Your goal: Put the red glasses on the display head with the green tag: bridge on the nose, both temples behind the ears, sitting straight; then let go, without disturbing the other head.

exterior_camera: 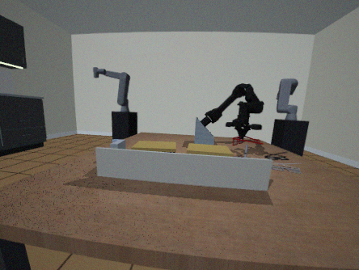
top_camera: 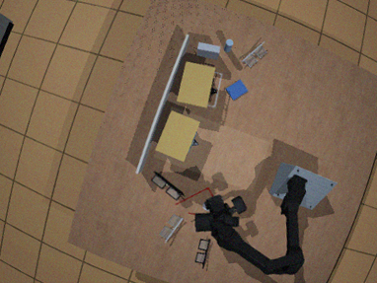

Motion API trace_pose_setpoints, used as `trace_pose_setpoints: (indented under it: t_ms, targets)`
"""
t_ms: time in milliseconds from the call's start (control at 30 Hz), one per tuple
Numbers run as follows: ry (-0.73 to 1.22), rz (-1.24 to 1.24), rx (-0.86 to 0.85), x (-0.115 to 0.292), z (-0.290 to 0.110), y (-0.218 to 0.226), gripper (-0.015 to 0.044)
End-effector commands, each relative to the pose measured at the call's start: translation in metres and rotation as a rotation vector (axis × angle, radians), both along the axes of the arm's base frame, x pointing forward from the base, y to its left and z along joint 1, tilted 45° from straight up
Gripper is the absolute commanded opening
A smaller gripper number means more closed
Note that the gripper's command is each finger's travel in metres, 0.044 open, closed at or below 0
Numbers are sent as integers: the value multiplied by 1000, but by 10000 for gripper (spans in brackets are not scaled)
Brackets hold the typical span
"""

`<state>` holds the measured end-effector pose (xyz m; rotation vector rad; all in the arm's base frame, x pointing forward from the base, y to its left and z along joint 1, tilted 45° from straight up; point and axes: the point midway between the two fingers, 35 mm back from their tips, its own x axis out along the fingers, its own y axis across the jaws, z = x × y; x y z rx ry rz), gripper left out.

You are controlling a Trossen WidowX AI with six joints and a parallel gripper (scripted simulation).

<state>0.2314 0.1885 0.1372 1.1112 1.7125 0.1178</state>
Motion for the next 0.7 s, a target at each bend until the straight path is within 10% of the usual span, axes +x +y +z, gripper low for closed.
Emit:
trace_pose_setpoints:
  t_ms: [0,667]
  targets:
    - [12,0,-9,-3,-18,14,0]
    - [13,0,-6,-3,-37,20,0]
